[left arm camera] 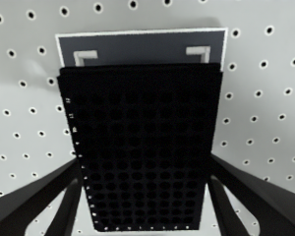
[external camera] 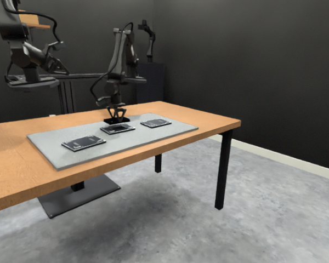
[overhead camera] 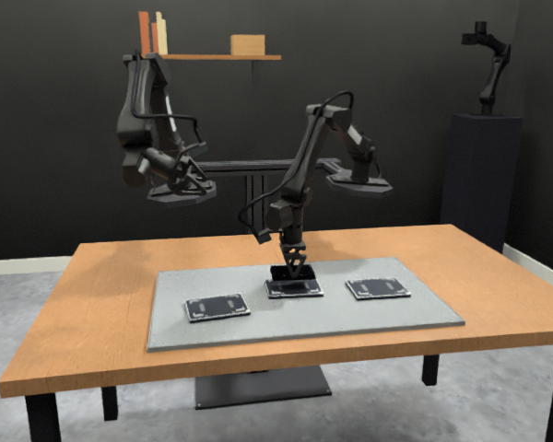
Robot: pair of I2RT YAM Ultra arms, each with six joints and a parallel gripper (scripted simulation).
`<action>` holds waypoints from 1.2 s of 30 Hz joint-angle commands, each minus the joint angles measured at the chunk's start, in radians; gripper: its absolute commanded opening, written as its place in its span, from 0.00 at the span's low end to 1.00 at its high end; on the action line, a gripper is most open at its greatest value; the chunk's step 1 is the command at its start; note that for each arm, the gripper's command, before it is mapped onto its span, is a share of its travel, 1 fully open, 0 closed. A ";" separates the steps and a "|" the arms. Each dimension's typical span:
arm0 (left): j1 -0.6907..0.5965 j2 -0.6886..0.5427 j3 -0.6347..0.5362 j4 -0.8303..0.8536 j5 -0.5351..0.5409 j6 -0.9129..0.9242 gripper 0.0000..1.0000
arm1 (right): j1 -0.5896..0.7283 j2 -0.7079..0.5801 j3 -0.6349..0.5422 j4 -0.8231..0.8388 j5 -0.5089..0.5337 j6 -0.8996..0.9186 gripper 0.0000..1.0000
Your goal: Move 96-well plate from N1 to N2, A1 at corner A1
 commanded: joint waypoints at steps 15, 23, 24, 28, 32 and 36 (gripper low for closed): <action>0.013 0.036 0.041 0.002 -0.004 0.004 0.78 | -0.003 0.009 0.029 -0.019 -0.018 -0.015 1.00; 0.012 0.024 0.042 0.019 -0.007 -0.003 0.78 | -0.003 0.009 0.029 -0.019 -0.018 -0.015 1.00; 0.010 0.023 0.045 0.016 -0.006 -0.002 0.78 | -0.003 0.009 0.029 -0.019 -0.018 -0.015 1.00; 0.007 0.023 0.051 0.005 -0.005 -0.001 0.78 | -0.003 0.009 0.029 -0.019 -0.018 -0.015 1.00; 0.007 0.024 0.052 0.004 -0.005 -0.001 0.78 | -0.003 0.009 0.029 -0.019 -0.018 -0.015 1.00; 0.007 0.024 0.052 0.004 -0.005 -0.001 0.78 | -0.003 0.009 0.029 -0.019 -0.018 -0.015 1.00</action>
